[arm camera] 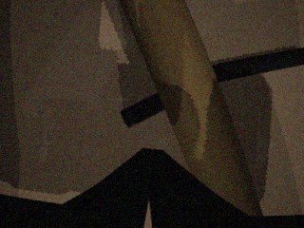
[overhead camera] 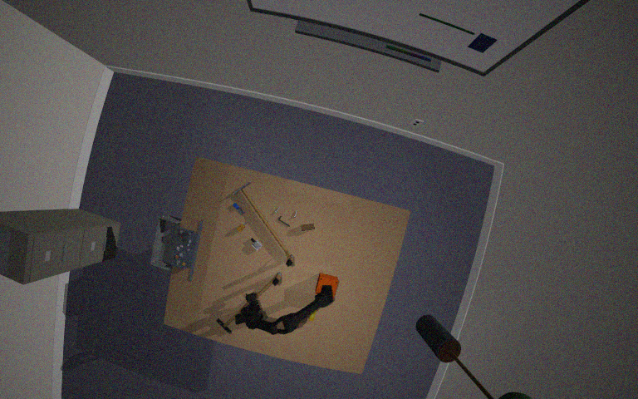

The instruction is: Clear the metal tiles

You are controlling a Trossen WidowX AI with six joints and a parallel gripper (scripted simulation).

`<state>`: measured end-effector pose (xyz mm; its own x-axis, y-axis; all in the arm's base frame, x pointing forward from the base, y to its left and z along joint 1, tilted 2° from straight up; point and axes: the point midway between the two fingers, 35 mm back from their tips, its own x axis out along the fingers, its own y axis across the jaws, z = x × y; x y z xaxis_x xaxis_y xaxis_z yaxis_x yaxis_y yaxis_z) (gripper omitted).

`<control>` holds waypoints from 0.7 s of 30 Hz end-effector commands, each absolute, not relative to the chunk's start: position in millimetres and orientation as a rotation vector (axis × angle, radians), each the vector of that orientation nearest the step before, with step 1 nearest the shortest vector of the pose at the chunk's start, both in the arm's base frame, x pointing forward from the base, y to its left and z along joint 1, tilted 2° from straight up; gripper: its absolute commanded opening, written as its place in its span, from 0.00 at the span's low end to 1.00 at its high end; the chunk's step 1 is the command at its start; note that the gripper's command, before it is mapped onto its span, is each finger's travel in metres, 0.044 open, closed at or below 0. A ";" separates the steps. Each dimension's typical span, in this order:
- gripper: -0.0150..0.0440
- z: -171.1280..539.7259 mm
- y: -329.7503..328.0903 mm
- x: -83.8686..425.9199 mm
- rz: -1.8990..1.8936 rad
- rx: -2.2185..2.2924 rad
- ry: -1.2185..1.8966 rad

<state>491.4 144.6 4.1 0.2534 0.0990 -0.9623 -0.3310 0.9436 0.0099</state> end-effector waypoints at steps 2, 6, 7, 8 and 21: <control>0.25 4.8 141.4 496.4 0.299 -0.211 1.283; 0.25 5.0 138.9 499.6 0.299 -0.211 1.283; 0.25 5.1 138.2 500.4 0.299 -0.211 1.283; 0.25 5.1 137.6 501.1 0.299 -0.211 1.283; 0.25 5.7 129.0 511.0 0.298 -0.212 1.282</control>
<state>506.6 133.3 6.7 0.2526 0.1020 -0.9622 -0.3349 0.9422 0.0119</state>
